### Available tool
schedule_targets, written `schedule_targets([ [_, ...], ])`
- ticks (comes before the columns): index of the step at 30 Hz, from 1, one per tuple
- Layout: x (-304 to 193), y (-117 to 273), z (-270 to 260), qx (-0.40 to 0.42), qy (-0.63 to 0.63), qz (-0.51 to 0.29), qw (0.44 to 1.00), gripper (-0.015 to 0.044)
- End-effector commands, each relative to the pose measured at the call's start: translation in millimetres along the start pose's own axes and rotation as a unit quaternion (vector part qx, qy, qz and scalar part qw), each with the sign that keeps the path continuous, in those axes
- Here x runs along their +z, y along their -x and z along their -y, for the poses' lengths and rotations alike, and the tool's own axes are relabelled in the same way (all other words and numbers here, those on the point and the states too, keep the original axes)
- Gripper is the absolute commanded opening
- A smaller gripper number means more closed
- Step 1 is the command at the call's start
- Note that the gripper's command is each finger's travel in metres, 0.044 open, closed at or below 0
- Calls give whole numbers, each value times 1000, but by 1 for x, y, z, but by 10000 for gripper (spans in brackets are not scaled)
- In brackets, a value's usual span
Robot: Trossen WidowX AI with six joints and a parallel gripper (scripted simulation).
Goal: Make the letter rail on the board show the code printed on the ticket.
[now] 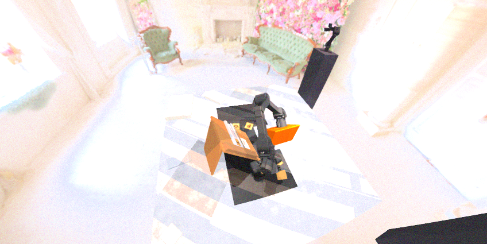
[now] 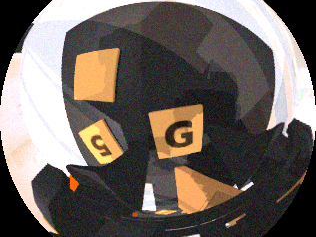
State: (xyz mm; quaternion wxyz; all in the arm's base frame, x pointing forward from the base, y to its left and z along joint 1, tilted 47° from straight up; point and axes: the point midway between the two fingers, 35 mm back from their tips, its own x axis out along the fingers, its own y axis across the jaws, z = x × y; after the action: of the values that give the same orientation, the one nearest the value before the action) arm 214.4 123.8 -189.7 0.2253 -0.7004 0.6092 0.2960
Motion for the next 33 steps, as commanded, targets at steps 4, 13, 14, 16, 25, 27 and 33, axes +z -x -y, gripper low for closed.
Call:
schedule_targets([
  [4,0,-1,0,-1,2,-1,1000,340],
  [13,0,-1,0,-1,2,-1,1000,280],
  [14,0,-1,0,-1,2,-1,1000,273],
  [16,0,-1,0,-1,2,-1,1000,260],
  [25,0,4,0,-1,2,-1,1000,102],
  [27,0,5,0,-1,2,-1,1000,50],
  [33,-1,9,0,-1,2,-1,1000,0],
])
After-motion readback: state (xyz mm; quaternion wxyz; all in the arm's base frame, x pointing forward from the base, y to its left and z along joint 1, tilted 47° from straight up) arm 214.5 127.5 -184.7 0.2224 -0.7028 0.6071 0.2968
